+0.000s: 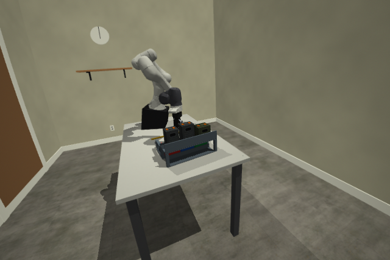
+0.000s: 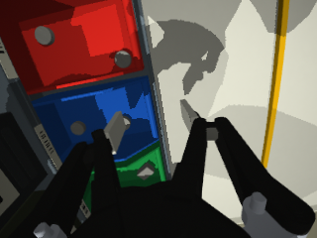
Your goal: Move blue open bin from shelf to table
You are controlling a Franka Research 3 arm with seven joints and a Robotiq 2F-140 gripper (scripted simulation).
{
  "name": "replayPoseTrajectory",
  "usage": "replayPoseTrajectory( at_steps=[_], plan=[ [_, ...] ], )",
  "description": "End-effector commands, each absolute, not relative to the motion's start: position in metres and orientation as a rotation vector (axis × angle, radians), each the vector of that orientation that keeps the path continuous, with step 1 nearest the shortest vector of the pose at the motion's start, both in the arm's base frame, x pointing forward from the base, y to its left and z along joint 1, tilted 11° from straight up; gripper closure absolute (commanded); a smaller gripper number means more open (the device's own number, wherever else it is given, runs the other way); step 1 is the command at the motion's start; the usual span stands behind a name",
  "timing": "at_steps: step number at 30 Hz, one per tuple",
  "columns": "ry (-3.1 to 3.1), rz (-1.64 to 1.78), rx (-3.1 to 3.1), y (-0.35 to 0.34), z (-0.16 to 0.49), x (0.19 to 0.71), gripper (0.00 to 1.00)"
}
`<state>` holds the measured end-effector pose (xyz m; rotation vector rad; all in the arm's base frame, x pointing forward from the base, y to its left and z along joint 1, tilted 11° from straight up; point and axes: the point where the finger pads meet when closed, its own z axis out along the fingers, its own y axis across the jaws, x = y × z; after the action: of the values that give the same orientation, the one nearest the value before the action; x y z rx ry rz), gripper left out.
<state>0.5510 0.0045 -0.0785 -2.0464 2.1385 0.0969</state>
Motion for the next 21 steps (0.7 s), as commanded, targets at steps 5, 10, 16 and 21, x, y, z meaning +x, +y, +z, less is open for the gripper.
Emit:
replayPoseTrajectory(
  at_steps=[5, 10, 16, 21],
  plan=[
    [2.151, 0.090, -2.026, 0.0030, -0.0761, 0.5548, 0.43],
    [2.151, 0.090, -2.026, 0.0030, -0.0761, 0.5548, 0.43],
    [2.151, 0.090, -2.026, 0.0030, -0.0761, 0.5548, 0.43],
    [2.150, 0.091, -2.028, 0.0024, -0.0722, 0.5542, 0.43]
  ],
)
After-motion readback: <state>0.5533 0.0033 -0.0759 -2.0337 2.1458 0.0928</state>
